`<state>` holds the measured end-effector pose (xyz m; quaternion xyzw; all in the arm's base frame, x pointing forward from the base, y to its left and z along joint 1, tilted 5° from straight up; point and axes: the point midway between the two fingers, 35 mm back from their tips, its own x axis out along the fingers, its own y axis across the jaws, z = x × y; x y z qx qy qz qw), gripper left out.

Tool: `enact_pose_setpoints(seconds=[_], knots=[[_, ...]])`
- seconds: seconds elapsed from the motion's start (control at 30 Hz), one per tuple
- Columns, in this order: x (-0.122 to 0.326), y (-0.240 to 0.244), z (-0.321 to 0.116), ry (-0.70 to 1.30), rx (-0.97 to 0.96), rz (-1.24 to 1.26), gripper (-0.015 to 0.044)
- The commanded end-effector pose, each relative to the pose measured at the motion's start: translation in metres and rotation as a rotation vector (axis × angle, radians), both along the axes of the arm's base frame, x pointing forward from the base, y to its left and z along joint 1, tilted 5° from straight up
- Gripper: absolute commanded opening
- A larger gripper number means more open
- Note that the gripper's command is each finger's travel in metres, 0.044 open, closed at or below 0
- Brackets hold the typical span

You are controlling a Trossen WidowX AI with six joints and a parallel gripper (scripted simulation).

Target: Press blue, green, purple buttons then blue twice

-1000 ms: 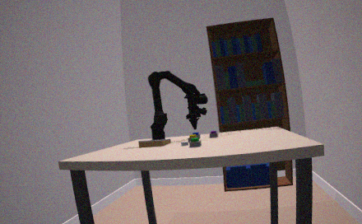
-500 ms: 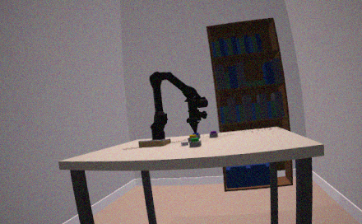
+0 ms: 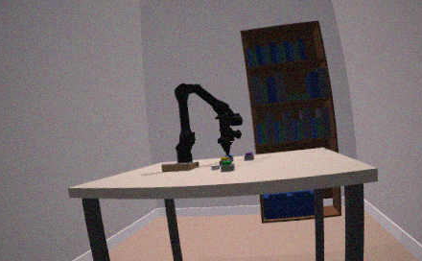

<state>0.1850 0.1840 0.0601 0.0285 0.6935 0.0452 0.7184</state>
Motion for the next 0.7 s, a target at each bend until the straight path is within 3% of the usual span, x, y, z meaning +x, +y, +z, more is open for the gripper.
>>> enact_pose_setpoints(seconds=[0.0,0.27,0.67], knots=[[0.0,0.0,-0.002,0.003,-0.006,-0.005,0.002],[0.0,0.0,-0.002,0.003,-0.006,-0.005,0.002],[0.0,-0.005,0.061,0.002,-0.006,-0.005,0.002]])
